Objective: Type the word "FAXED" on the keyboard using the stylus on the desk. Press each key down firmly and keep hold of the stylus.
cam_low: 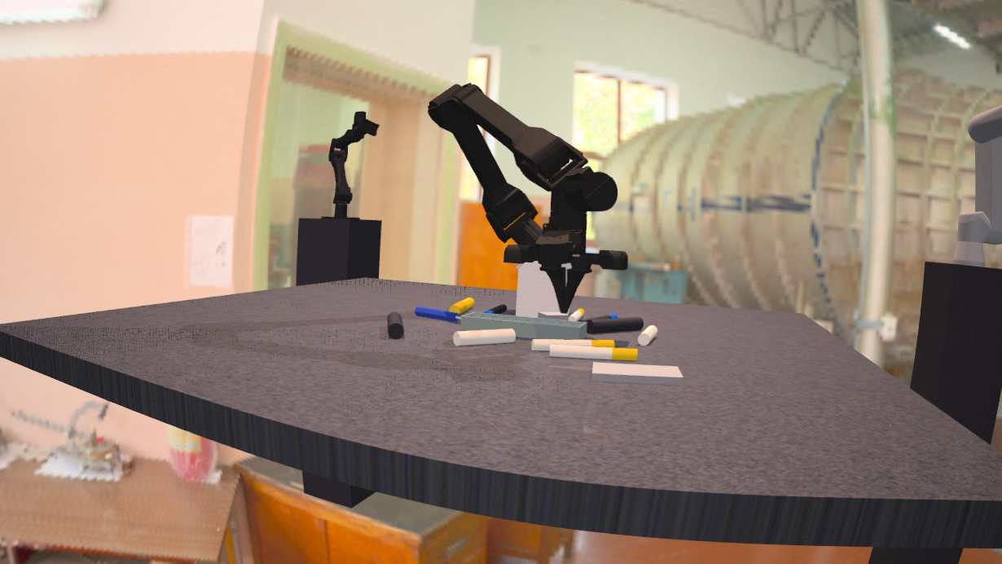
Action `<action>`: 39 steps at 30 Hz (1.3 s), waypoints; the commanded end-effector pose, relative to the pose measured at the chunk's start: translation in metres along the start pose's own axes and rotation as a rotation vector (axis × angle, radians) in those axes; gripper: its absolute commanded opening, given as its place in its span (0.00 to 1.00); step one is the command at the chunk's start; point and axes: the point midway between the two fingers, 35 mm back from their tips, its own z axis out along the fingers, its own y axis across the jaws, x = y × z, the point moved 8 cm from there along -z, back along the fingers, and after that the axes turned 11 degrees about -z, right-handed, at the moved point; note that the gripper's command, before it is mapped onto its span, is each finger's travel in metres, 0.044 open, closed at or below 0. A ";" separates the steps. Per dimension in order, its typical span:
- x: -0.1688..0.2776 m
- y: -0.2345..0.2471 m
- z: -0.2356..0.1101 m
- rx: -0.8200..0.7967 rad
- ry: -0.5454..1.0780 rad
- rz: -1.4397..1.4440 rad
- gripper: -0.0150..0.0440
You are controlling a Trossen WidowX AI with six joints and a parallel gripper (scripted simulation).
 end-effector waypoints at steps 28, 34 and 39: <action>0.024 -0.121 0.001 0.013 0.007 -0.002 0.25; 0.026 -0.118 0.001 0.013 0.007 -0.002 0.25; 0.048 -0.090 0.001 0.012 0.008 -0.003 0.25</action>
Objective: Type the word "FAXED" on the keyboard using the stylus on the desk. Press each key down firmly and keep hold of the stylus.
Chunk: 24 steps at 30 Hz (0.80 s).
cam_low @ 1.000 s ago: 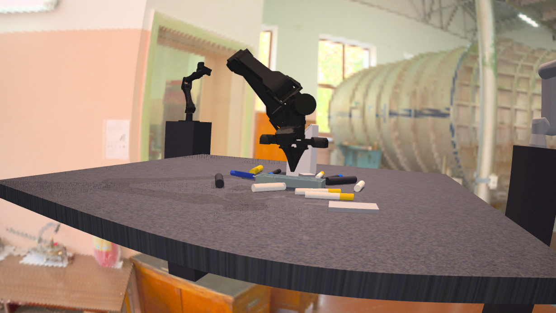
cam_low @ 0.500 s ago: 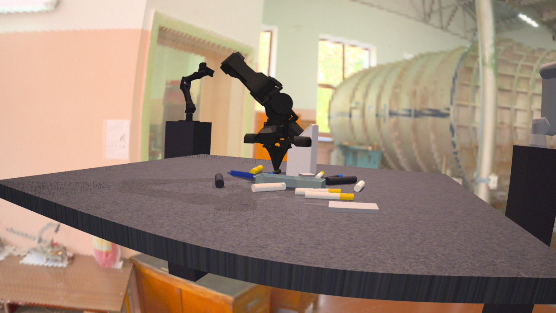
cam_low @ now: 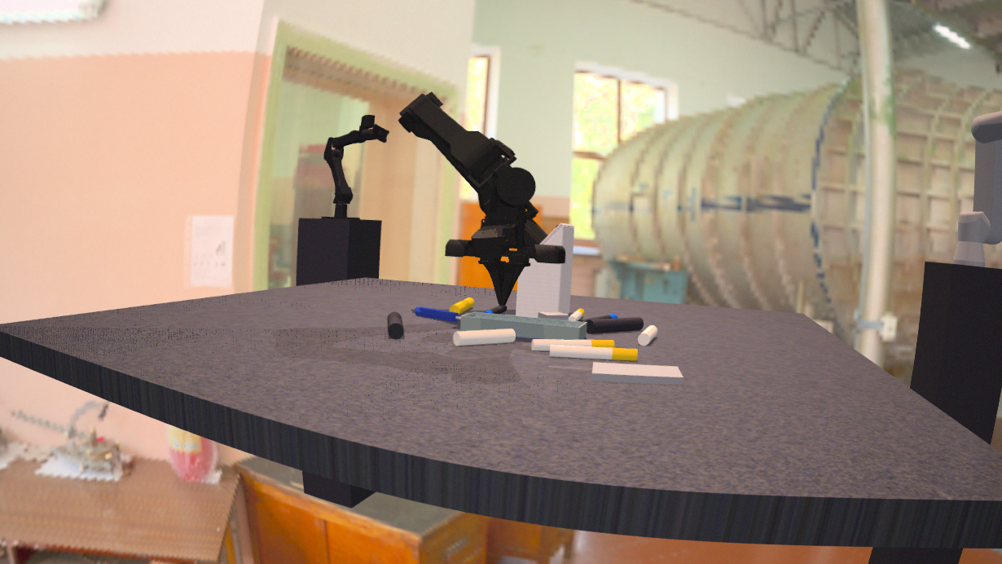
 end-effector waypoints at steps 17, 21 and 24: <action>-0.004 0.080 0.002 -0.005 0.010 -0.003 0.25; -0.004 0.080 0.002 -0.005 0.010 -0.003 0.25; -0.004 0.080 0.002 -0.005 0.010 -0.003 0.25</action>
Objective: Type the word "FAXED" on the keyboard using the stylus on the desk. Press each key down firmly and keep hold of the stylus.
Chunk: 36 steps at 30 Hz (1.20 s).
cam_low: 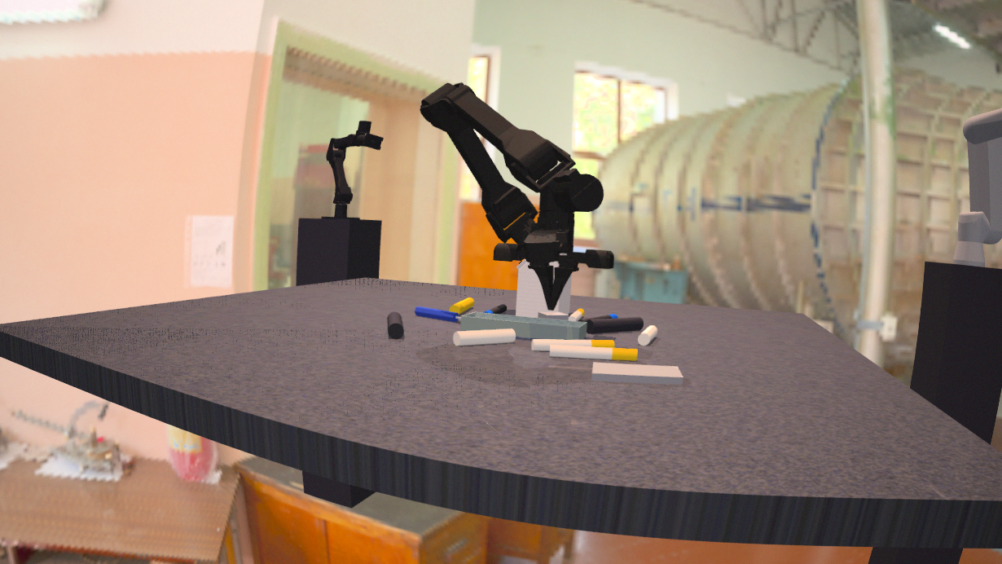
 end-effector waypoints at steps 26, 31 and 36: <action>-0.005 0.002 -0.062 -0.005 -0.001 0.003 0.34; -0.005 0.002 -0.062 -0.005 -0.001 0.003 0.25; -0.005 0.002 -0.062 -0.005 -0.002 0.003 0.25</action>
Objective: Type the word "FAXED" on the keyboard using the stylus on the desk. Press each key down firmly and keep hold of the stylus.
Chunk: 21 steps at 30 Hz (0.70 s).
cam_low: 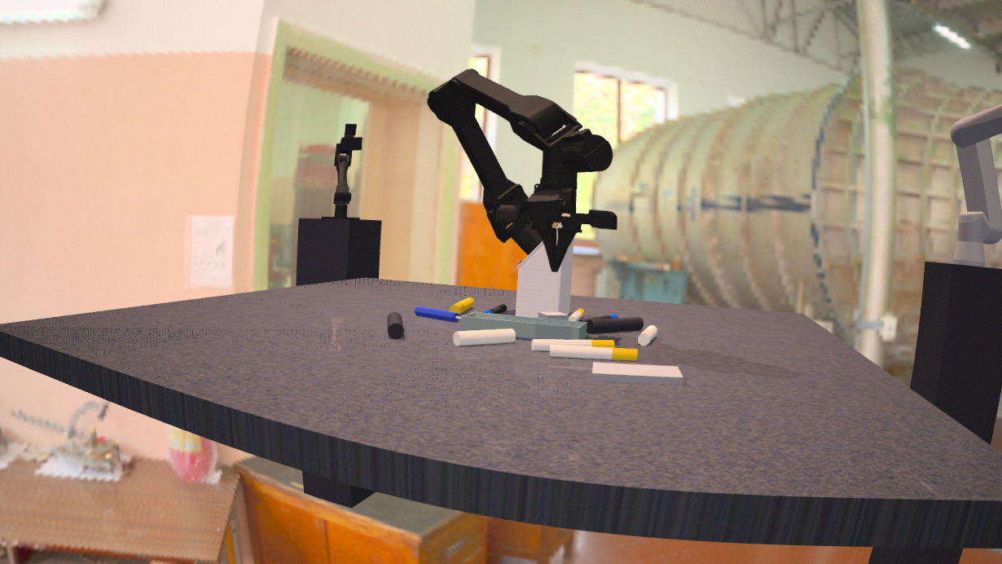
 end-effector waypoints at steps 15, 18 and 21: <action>0.014 -0.131 0.022 -0.316 -0.019 -0.488 0.51; 0.031 -0.163 0.030 -0.369 -0.088 -0.605 0.51; 0.047 -0.187 0.036 -0.396 -0.165 -0.726 0.51</action>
